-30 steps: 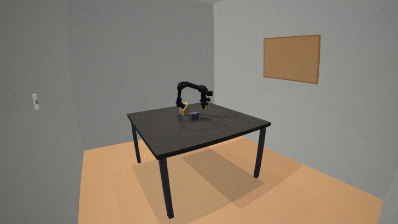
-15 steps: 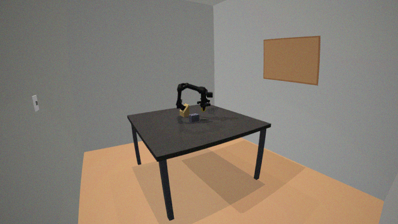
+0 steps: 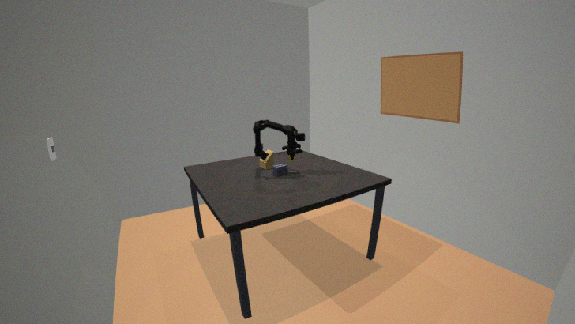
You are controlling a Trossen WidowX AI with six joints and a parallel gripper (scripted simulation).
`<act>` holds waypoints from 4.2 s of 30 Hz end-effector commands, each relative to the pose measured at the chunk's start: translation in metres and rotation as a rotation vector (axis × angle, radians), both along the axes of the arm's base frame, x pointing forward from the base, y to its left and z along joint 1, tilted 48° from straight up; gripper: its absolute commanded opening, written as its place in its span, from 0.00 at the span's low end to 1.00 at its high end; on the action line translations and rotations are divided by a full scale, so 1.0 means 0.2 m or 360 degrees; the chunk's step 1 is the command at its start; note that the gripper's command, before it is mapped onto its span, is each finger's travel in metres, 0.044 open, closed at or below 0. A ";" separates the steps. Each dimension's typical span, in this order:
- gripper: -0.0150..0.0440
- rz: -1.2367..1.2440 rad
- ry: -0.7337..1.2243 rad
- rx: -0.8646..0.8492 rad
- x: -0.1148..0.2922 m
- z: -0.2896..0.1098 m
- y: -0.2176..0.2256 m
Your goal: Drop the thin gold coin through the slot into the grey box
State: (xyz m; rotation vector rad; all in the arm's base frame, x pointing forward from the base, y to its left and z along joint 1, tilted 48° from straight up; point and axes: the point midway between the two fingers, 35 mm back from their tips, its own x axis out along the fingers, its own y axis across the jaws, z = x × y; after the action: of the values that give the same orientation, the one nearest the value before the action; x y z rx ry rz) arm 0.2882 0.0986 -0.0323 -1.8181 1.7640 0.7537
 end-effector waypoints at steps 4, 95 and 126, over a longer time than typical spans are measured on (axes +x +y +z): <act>0.25 0.0010 0.0009 -0.0012 -0.02 0.07 -0.07; 0.25 0.0014 0.0023 -0.0007 -0.13 0.29 -0.37; 0.53 0.0004 0.0016 0.0004 -0.12 0.27 -0.39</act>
State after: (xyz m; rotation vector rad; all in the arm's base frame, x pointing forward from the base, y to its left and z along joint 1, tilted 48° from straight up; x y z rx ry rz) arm 0.2635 0.0204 0.0210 -1.8190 1.7665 0.7680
